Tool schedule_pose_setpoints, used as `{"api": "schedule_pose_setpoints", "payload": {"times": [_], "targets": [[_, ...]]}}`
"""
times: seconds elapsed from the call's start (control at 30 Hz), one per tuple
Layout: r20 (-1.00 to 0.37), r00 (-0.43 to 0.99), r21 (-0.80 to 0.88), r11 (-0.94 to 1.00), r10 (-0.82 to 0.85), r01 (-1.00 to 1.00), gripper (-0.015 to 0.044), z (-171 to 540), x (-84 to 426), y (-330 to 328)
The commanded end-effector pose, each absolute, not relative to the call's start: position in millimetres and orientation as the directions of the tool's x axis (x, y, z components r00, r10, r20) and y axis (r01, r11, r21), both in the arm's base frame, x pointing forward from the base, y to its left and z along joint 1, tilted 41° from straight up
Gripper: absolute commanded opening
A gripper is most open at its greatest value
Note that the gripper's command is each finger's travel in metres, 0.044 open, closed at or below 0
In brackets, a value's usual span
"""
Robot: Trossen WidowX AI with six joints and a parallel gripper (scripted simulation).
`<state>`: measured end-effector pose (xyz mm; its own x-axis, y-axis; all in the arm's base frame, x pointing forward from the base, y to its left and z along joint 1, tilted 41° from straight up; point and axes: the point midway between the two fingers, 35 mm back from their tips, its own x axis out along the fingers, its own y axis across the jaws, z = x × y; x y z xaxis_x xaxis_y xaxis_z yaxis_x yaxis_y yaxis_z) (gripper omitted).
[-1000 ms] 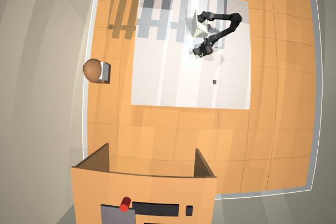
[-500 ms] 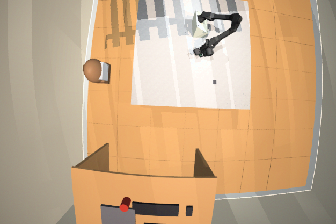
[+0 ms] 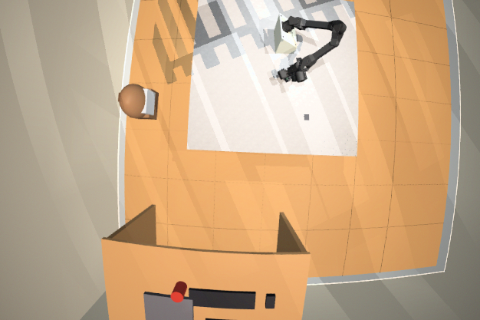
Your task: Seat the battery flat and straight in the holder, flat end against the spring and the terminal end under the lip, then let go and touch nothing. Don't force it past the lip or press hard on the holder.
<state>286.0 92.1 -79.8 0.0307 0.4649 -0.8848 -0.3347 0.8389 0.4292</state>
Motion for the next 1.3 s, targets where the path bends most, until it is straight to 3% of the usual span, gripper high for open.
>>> {"api": "schedule_pose_setpoints", "payload": {"times": [0.0,1.27], "targets": [[-0.892,-0.014,0.430,0.838,0.452,-0.335,0.0066,-84,280,95],[-0.890,-0.005,0.430,0.837,0.456,-0.338,0.0066,-77,296,98]]}}
